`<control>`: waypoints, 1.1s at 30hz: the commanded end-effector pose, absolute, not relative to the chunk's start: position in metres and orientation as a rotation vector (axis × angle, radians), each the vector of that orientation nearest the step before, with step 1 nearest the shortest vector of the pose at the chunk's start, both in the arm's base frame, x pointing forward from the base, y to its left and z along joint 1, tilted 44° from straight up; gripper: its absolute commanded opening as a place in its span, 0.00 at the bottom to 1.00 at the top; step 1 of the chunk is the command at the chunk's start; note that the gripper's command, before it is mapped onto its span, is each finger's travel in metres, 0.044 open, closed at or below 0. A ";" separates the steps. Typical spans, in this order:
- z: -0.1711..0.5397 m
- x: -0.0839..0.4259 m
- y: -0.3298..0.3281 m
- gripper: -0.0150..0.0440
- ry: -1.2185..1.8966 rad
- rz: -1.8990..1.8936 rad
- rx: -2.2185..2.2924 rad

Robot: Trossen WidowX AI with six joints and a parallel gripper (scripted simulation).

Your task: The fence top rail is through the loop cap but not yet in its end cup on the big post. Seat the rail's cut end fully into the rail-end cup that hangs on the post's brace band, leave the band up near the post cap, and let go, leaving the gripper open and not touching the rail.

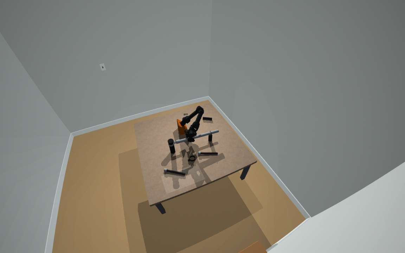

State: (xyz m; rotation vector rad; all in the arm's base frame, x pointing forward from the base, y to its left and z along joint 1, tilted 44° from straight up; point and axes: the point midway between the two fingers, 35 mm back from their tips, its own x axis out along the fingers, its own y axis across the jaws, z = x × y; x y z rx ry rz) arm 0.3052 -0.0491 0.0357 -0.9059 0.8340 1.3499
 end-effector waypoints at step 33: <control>0.131 0.296 -0.065 1.00 0.831 1.349 -0.913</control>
